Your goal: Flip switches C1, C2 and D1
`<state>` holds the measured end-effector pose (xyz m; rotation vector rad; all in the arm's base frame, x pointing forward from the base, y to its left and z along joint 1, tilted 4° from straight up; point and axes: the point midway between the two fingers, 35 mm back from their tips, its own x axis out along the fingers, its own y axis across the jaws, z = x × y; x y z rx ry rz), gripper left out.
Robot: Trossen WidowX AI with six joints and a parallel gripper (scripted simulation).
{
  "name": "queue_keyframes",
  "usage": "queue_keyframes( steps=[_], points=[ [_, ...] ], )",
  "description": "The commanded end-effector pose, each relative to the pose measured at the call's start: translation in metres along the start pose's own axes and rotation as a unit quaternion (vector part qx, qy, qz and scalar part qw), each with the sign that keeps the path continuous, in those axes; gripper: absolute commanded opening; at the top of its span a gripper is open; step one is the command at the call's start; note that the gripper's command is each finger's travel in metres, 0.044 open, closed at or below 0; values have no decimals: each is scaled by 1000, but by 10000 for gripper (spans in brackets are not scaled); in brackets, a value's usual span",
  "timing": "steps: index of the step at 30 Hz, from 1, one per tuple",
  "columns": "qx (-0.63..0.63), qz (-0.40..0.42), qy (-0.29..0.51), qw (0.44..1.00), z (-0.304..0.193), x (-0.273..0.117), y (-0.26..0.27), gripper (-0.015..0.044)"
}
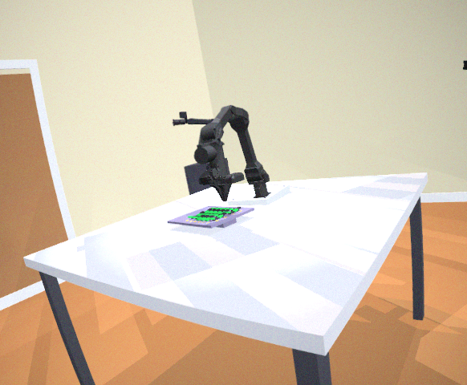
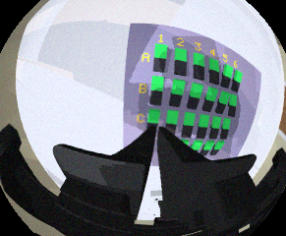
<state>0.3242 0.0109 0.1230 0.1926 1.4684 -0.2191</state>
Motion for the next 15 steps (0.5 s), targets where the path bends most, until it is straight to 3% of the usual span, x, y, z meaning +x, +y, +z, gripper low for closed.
queue_keyframes(
  steps=[1,15],
  points=[
    [3,1,8,1000,-2,13,1,0],
    [3,1,8,1000,-1,31,1,0]
  ],
)
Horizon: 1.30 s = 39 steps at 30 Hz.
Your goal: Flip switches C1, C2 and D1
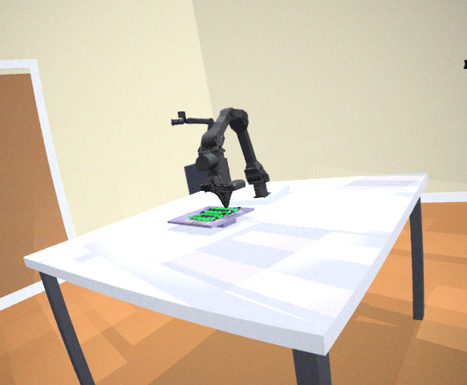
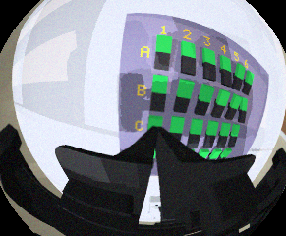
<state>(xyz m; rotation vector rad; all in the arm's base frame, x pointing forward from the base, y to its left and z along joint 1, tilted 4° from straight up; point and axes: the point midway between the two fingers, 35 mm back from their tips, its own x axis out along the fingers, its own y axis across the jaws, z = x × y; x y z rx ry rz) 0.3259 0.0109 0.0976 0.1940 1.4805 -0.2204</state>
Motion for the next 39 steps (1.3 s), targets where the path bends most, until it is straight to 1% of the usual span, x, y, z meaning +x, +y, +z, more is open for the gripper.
queue_keyframes(
  steps=[1,39],
  points=[
    [2,1,2,1000,-1,7,0,0],
    [2,1,2,1000,0,13,0,0]
  ],
)
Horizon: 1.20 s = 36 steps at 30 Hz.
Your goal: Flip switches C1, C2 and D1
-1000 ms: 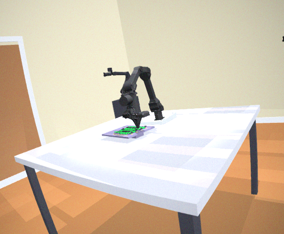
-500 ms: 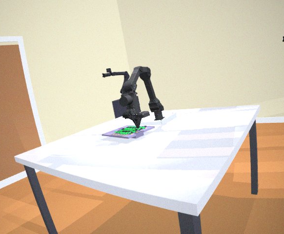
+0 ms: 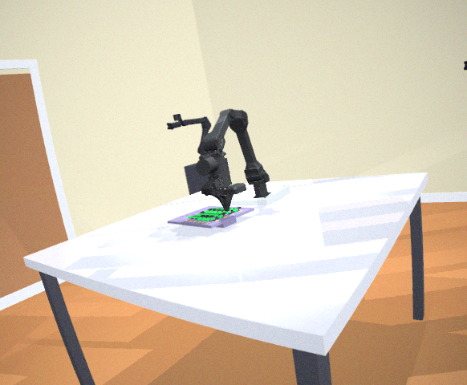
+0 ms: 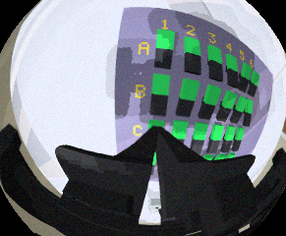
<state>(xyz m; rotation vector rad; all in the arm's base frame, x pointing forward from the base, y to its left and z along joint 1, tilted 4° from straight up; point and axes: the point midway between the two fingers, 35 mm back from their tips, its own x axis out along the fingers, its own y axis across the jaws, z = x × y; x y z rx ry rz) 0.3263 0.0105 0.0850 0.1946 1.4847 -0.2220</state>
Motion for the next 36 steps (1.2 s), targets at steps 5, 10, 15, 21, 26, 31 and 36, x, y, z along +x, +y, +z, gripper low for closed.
queue_keyframes(
  steps=[5,10,15,21,26,31,36],
  points=[
    [2,2,0,1000,0,2,1,0],
    [2,2,0,1000,0,2,1,0],
    [2,2,0,1000,0,3,1,0],
    [2,2,0,1000,0,4,1,0],
    [2,2,0,1000,0,4,1,0],
    [2,2,0,1000,0,5,1,0],
    [1,1,-5,1000,1,-19,1,0]
  ],
)
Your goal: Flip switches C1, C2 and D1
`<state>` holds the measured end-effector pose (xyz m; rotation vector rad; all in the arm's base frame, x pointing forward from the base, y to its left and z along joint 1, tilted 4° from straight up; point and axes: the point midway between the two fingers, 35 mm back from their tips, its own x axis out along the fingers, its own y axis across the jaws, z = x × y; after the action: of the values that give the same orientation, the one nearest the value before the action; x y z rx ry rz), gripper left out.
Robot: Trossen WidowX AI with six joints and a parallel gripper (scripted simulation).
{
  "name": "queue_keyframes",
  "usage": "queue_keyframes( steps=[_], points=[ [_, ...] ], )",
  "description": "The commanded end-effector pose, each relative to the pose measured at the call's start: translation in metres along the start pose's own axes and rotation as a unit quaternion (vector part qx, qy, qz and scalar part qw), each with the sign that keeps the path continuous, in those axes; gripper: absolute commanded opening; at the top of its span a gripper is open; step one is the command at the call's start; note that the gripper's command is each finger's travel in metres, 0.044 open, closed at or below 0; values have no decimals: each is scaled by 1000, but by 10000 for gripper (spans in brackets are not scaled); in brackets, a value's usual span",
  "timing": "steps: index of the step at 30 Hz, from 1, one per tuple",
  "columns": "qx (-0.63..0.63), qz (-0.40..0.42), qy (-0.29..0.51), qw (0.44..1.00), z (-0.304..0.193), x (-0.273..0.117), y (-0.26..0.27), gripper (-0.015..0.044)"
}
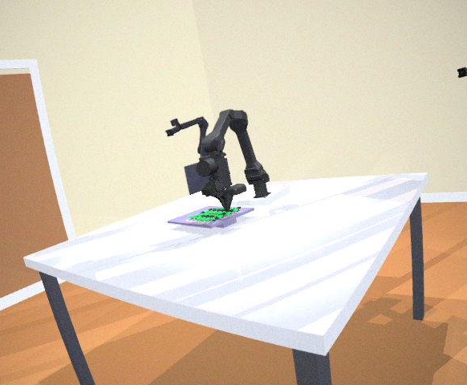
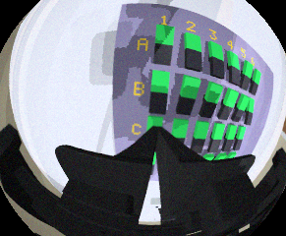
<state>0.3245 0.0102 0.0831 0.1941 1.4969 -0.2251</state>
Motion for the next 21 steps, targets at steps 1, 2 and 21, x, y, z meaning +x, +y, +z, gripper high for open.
queue_keyframes(
  steps=[1,2,21],
  points=[
    [1,3,-14,1000,2,-38,1,0],
    [1,4,-17,1000,0,-51,1,0],
    [1,3,-30,1000,-19,-27,-24,0]
  ],
)
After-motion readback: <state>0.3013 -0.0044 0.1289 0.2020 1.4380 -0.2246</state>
